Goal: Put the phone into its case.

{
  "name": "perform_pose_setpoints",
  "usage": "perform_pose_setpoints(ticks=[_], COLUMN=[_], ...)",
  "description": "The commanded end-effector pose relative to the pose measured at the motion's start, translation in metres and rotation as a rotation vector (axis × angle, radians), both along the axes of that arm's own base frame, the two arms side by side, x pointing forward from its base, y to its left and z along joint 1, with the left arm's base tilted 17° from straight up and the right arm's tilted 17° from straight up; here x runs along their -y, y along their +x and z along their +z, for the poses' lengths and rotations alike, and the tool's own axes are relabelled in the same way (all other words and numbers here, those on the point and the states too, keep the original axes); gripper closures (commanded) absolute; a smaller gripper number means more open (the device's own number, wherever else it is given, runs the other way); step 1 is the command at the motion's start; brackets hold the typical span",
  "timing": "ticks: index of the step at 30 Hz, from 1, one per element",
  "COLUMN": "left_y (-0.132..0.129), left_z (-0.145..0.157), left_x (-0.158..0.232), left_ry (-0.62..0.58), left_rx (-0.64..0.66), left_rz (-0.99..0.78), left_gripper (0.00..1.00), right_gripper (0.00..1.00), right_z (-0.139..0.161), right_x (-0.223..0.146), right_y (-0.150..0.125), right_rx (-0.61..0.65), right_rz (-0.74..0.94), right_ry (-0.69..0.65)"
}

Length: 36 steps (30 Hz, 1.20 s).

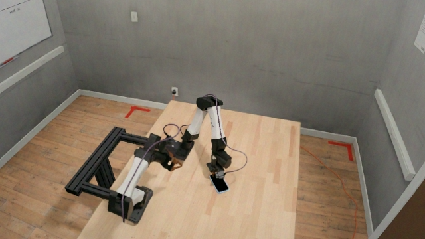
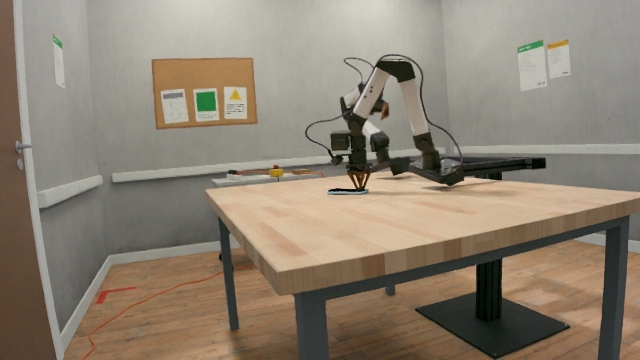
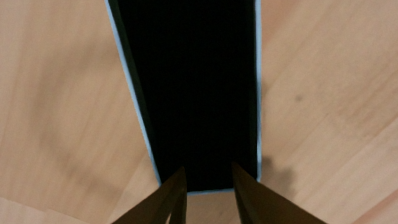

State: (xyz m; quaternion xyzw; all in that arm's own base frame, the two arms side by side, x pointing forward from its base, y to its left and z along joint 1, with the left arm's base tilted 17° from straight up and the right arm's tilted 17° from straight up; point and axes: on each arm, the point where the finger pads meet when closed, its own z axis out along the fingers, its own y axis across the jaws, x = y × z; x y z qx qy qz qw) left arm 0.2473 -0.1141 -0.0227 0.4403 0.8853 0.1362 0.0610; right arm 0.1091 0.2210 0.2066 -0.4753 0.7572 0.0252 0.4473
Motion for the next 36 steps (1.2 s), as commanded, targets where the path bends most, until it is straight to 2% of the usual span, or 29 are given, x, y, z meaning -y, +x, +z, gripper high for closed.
perform_pose_setpoints(ticks=[1,14,17,21,31,36], left_y=[0.005,0.01,0.008,0.001,0.001,0.02], left_z=[-0.03,-0.039,-0.022,0.019,0.017,0.027], left_x=[-0.007,-0.007,-0.003,0.006,0.008,0.036], left_ry=[0.006,0.003,0.007,0.003,0.037,0.022], left_rx=[-0.007,0.008,0.011,0.021,-0.012,-0.01], left_rz=[0.01,0.004,0.023,0.029,0.036,0.029], left_gripper=[0.65,0.65,0.65,0.65,0.65,0.65], right_gripper=[0.0,0.0,0.0,0.0,0.0,0.0], right_z=[0.001,0.001,0.001,0.001,-0.005,-0.004], right_x=[-0.002,-0.002,-0.002,-0.002,0.005,0.015], right_y=[0.0,0.0,0.0,0.0,0.003,0.01], right_rx=[0.006,0.006,0.006,0.006,0.012,0.027], right_rz=[0.004,0.004,0.004,0.004,-0.023,-0.103], right_ry=[0.0,0.0,0.0,0.0,-0.021,-0.005])
